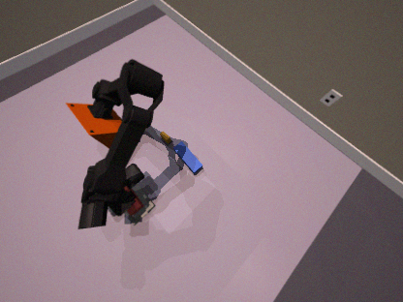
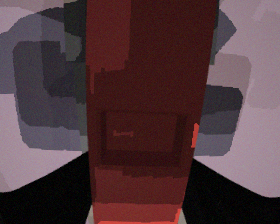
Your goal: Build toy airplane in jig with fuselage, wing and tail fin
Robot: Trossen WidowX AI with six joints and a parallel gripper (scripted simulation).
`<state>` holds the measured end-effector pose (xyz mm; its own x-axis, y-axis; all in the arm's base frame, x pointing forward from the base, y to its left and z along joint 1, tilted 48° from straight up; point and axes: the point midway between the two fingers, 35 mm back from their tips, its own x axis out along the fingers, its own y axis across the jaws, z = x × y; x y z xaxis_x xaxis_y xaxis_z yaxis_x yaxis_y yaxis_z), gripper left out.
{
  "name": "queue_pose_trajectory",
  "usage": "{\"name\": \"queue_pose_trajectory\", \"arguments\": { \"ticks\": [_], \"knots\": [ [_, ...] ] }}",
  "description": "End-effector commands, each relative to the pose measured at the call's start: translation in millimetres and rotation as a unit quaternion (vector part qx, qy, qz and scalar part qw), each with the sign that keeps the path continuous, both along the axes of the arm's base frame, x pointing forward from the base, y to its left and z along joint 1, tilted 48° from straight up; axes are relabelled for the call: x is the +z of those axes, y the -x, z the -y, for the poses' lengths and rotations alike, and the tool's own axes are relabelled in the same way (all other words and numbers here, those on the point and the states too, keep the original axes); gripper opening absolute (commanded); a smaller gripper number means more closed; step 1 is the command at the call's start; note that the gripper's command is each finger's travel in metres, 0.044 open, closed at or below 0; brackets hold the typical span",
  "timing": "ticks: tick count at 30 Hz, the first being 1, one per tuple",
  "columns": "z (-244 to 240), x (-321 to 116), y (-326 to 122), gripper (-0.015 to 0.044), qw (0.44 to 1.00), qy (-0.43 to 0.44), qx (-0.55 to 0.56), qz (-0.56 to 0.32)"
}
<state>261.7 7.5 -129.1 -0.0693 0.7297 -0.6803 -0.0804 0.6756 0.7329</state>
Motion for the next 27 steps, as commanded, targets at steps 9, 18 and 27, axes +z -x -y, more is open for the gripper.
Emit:
{"name": "queue_pose_trajectory", "arguments": {
  "ticks": [9, 18, 27],
  "knots": [
    [0.2, 0.2, -0.4, 0.0293, 1.0, 0.0, 0.0, 0.001],
    [0.2, 0.2, -0.4, 0.044, 1.0, 0.0, 0.0, 0.001],
    [60.2, 51.4, -9.4, 0.044, 1.0, 0.002, -0.002, -0.001]
  ]
}}
